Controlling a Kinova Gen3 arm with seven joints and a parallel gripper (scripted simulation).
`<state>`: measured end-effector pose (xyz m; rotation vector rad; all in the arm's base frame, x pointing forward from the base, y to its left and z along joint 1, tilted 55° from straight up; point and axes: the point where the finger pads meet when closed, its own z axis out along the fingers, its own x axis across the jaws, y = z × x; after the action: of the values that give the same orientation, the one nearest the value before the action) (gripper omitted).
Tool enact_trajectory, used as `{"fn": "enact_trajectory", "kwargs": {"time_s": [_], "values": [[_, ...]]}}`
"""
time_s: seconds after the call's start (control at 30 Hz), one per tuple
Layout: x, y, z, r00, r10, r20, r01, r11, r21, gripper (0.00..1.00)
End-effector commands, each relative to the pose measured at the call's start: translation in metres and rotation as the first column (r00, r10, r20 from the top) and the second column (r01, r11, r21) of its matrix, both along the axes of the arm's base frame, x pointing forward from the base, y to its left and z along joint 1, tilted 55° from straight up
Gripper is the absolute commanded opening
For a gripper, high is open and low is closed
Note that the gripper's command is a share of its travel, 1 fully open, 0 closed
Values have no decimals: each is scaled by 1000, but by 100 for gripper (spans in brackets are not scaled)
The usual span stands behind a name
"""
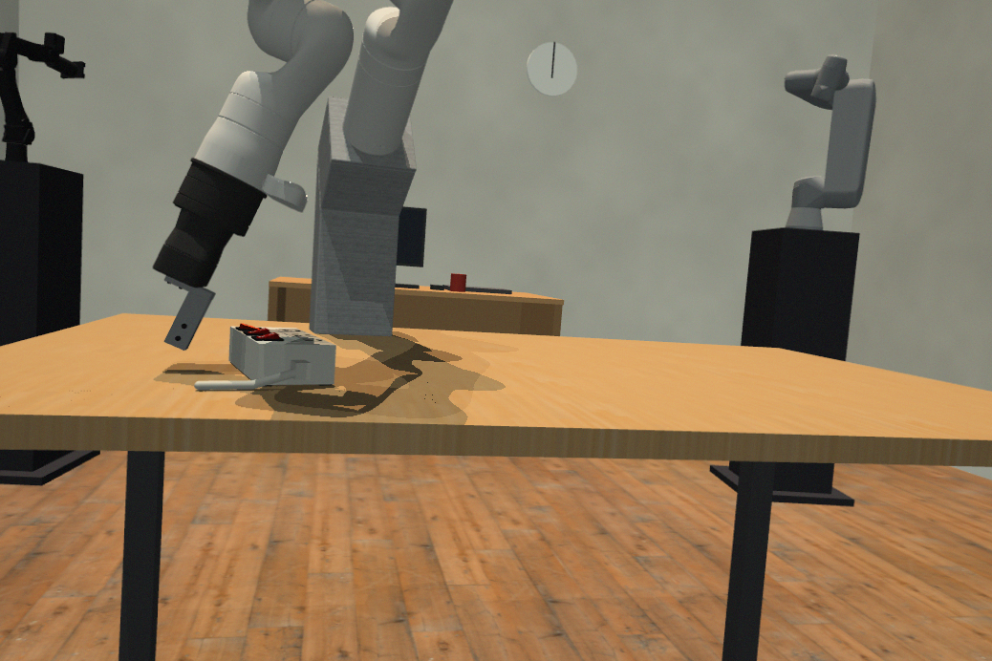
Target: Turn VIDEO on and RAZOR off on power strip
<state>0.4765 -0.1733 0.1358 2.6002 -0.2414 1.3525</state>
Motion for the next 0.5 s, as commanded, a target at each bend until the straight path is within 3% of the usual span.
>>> {"fn": "enact_trajectory", "kwargs": {"time_s": [0.0, 0.47], "values": [[-2, 0, -2, 1000, 2, -7, -2, 1000, -8, 0], [-3, 1, -4, 1000, -1, -12, 1, 1000, -12, 0]]}}
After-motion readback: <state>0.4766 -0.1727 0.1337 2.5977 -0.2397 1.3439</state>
